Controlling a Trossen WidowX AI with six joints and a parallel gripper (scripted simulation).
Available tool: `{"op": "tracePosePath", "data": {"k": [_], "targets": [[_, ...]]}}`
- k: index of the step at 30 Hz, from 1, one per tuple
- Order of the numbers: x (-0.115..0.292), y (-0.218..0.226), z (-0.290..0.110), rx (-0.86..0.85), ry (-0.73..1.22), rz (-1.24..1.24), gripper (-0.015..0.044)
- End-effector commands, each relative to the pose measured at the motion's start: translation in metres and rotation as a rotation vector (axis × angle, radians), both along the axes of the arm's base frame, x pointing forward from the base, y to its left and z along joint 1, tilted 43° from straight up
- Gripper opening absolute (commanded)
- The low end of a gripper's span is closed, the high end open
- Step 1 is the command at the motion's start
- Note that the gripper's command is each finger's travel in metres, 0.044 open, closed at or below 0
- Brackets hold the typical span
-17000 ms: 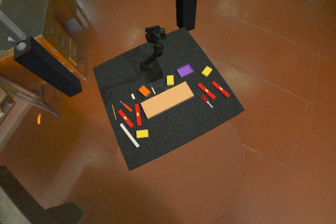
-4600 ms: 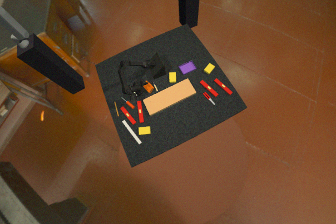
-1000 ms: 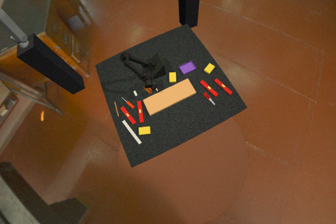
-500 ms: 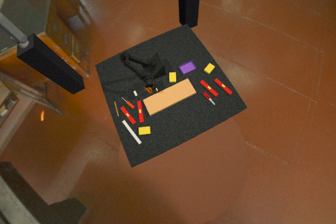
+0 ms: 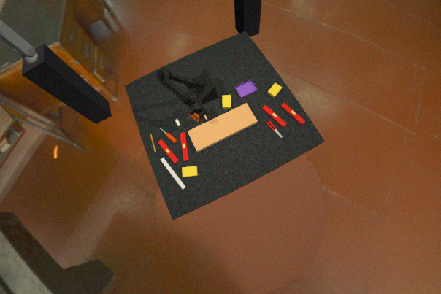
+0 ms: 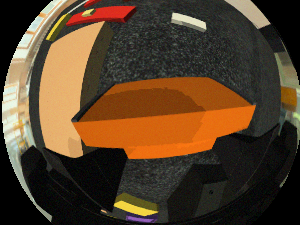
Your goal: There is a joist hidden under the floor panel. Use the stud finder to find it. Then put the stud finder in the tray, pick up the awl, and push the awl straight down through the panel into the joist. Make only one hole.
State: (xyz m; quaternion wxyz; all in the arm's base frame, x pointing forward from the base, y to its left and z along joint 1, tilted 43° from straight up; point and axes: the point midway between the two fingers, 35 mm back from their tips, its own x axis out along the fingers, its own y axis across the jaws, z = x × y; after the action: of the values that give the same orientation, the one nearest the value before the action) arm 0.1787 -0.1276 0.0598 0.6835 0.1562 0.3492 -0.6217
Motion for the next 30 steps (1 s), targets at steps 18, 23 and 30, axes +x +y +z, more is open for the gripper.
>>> {"op": "tracePosePath", "data": {"k": [18,23,30], "targets": [[0.002,0.018,0.024,-0.007,-0.013,-0.001,0.0],[0.001,0.021,0.027,-0.007,-0.012,-0.001,0.0],[0.001,0.02,0.026,0.027,-0.001,-0.01,0.0]]}}
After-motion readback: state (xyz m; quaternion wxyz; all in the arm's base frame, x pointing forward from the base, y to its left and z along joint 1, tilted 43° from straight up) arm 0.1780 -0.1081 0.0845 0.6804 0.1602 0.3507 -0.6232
